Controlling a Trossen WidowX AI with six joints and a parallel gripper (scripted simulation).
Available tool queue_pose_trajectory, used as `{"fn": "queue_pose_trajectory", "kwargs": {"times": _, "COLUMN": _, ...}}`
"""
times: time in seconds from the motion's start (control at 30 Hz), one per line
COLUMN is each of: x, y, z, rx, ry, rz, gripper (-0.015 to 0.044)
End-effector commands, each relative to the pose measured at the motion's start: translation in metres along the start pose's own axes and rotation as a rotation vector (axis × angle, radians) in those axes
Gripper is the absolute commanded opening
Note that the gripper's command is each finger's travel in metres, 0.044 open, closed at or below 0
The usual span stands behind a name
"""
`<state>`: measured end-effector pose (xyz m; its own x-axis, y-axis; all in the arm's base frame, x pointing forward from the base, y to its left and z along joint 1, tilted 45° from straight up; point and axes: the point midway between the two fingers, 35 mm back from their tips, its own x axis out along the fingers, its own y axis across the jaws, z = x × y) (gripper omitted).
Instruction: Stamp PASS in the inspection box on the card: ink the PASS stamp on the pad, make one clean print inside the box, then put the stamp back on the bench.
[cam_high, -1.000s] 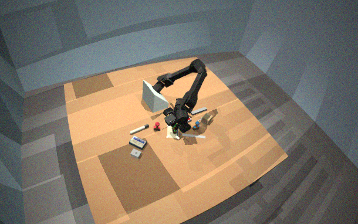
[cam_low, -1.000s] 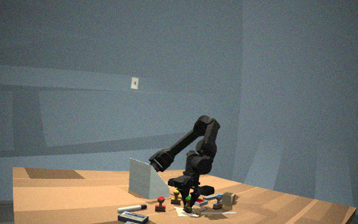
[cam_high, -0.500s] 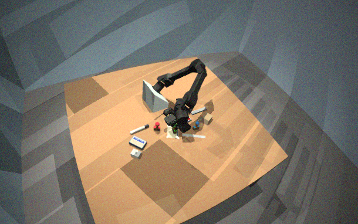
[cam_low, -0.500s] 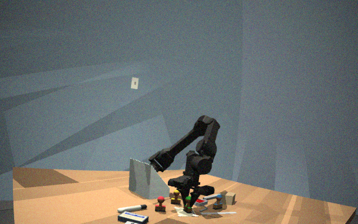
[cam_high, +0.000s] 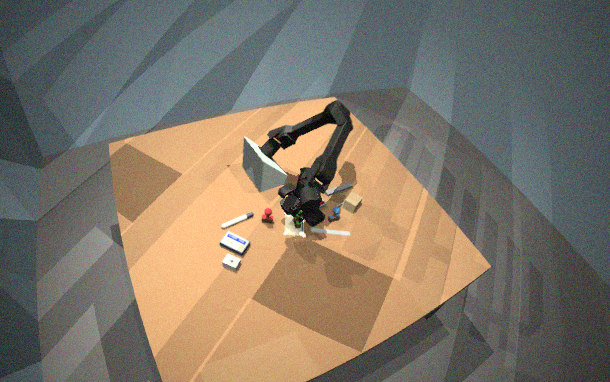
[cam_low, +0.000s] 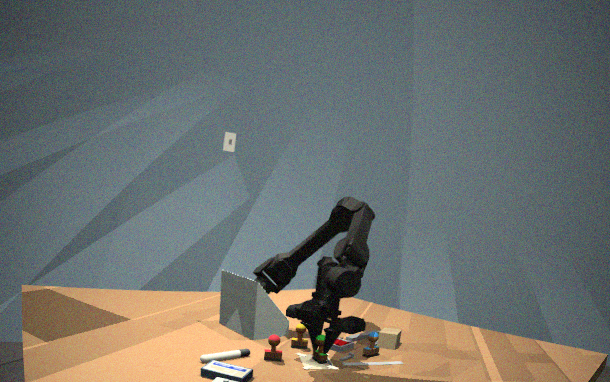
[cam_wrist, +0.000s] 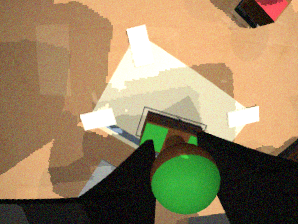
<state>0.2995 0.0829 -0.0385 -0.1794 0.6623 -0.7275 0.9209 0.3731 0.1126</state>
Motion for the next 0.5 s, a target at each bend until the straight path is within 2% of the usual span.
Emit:
{"fn": "queue_pose_trajectory", "kwargs": {"times": 0.0, "x": 0.0013, "y": 0.0006, "z": -0.0011, "rx": -0.004, "ry": 0.003, "rz": -0.002, "gripper": 0.0}}
{"fn": "queue_pose_trajectory", "kwargs": {"times": 0.47, "x": -0.0055, "y": 0.0005, "z": -0.0009, "rx": -0.004, "ry": 0.003, "rz": -0.003, "gripper": 0.0}}
